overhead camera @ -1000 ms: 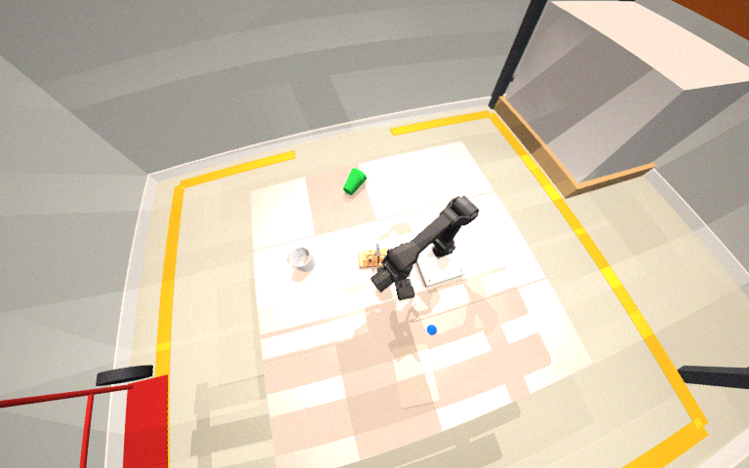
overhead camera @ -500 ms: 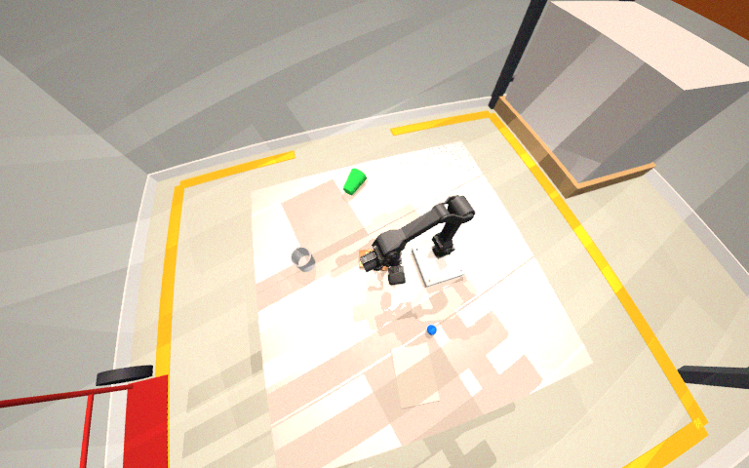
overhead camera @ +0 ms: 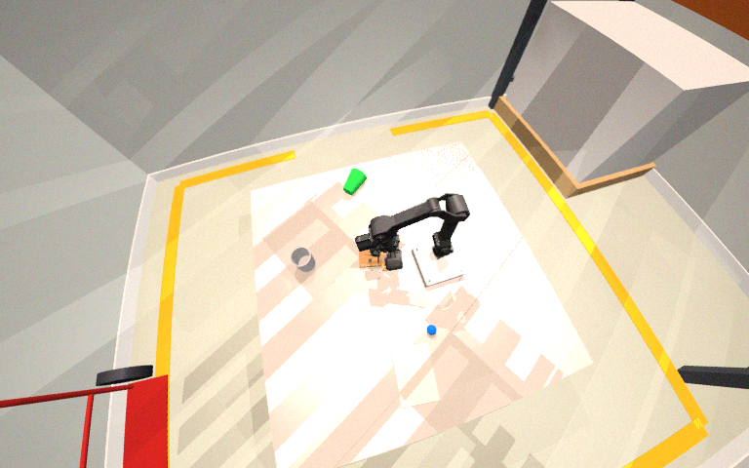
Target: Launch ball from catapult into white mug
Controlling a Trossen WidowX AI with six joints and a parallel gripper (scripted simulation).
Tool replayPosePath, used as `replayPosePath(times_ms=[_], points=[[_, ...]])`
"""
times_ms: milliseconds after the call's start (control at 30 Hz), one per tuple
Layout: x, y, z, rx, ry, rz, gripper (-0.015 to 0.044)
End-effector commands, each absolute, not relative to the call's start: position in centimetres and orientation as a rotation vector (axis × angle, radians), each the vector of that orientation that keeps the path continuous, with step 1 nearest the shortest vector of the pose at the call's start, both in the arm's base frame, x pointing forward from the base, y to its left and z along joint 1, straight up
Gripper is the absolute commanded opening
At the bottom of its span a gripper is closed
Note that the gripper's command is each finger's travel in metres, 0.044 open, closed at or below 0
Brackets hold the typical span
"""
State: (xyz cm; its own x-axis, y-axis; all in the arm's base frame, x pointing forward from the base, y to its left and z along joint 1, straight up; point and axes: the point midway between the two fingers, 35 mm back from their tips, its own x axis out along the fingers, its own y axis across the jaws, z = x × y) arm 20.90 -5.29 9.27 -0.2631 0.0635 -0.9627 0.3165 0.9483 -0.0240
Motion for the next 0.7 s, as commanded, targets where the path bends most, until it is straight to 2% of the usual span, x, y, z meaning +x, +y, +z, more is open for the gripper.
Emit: replayPosePath(times_ms=[0, 667], points=[[19.8, -6.5, 8.9, 0.306, 1.868, -0.226, 0.0], [19.7, -6.7, 6.5, 0.311, 1.873, -0.223, 0.0]])
